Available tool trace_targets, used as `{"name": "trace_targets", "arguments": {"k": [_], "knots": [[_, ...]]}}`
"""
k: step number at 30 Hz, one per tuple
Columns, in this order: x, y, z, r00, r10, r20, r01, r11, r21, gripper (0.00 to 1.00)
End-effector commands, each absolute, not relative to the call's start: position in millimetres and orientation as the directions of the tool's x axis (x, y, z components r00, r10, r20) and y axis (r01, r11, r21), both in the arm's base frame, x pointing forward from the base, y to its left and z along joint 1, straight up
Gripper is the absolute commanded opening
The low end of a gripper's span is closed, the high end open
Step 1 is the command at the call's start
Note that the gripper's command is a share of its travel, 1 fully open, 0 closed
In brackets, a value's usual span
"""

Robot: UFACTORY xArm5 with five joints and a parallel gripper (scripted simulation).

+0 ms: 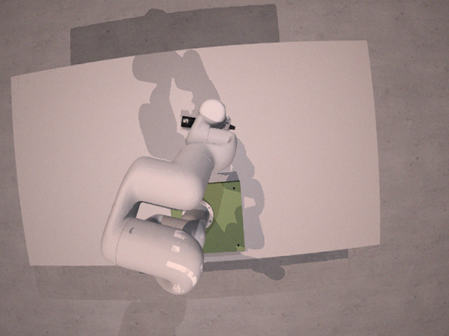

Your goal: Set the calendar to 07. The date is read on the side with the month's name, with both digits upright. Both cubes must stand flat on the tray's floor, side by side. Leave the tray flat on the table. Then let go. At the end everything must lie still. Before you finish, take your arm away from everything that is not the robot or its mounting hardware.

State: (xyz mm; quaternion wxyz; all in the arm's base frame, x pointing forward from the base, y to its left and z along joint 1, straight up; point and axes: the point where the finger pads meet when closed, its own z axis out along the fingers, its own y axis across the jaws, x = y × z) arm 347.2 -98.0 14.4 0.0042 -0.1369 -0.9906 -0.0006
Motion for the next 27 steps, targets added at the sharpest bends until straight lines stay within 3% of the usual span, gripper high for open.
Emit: {"name": "trace_targets", "arguments": {"k": [1,20,27], "knots": [[348.4,-98.3,15.3,-0.963,0.271,0.005,0.271,0.963,0.000,0.49],[348.4,-98.3,16.1,-0.963,0.271,0.005,0.271,0.963,0.000,0.49],[348.5,-98.4,31.5,-0.963,0.271,0.005,0.271,0.963,0.000,0.49]]}}
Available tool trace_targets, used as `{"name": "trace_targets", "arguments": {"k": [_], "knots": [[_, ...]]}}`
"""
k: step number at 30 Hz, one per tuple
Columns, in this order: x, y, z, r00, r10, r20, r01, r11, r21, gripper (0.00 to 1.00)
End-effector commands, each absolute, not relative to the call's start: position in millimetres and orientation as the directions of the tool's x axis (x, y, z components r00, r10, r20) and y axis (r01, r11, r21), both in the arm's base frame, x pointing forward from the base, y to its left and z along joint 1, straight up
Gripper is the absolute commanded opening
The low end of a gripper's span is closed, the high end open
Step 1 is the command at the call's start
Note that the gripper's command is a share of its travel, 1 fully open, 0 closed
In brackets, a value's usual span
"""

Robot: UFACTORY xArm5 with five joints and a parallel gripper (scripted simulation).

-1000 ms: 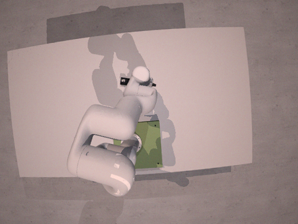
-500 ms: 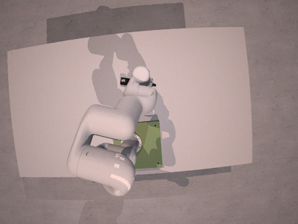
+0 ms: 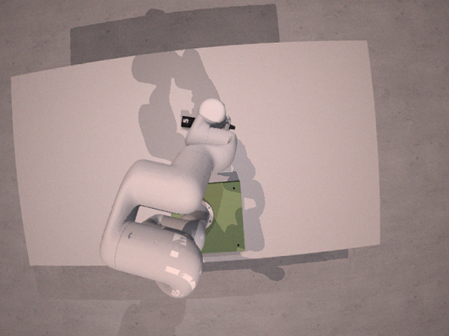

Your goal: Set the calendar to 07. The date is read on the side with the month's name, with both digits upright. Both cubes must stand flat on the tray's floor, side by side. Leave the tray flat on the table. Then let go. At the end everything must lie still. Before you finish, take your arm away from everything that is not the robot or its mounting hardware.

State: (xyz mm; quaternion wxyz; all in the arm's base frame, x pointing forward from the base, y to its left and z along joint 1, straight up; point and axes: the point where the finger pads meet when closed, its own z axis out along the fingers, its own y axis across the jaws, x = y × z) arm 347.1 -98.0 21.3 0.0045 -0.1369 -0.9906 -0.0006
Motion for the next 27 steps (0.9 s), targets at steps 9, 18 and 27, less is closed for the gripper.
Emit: {"name": "trace_targets", "arguments": {"k": [9,18,27], "knots": [[348.6,-98.5,54.7,-0.963,0.271,0.005,0.271,0.963,0.000,0.49],[348.5,-98.5,61.6,-0.963,0.271,-0.004,0.271,0.963,0.000,0.49],[346.0,-96.6,62.2,-0.952,0.269,-0.145,0.272,0.962,0.000,0.49]]}}
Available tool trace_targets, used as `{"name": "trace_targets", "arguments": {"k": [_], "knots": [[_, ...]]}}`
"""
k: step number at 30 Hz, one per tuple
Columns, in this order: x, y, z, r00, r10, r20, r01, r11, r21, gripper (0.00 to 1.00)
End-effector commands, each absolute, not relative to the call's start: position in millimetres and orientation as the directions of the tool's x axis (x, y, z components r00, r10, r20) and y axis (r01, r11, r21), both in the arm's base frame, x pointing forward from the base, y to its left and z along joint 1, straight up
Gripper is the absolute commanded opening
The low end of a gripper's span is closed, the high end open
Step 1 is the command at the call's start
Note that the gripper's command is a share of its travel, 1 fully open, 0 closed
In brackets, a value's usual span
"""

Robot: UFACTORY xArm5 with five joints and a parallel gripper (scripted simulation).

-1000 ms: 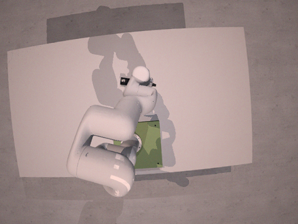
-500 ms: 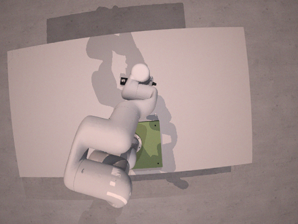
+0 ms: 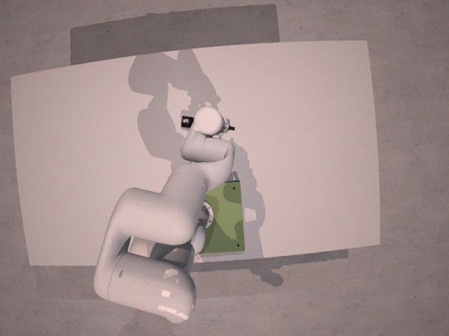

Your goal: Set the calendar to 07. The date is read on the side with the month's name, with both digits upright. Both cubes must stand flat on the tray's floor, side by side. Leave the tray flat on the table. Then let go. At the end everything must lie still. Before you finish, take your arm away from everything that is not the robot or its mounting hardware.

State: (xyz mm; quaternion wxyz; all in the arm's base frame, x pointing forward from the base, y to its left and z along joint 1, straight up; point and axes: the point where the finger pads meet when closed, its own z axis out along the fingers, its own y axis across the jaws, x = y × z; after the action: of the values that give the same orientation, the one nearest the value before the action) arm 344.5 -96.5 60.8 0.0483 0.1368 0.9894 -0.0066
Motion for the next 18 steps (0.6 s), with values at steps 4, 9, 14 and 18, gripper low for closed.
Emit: {"name": "trace_targets", "arguments": {"k": [4,9,14,18], "knots": [[345.9,-96.5,61.8,-0.949,0.268,-0.166,0.272,0.962,0.001,0.49],[343.8,-95.6,61.7,-0.925,0.262,-0.277,0.272,0.962,0.001,0.49],[343.2,-95.3,61.9,-0.918,0.260,-0.300,0.272,0.962,0.001,0.49],[343.2,-95.3,61.4,-0.911,0.258,-0.321,0.272,0.962,0.001,0.49]]}}
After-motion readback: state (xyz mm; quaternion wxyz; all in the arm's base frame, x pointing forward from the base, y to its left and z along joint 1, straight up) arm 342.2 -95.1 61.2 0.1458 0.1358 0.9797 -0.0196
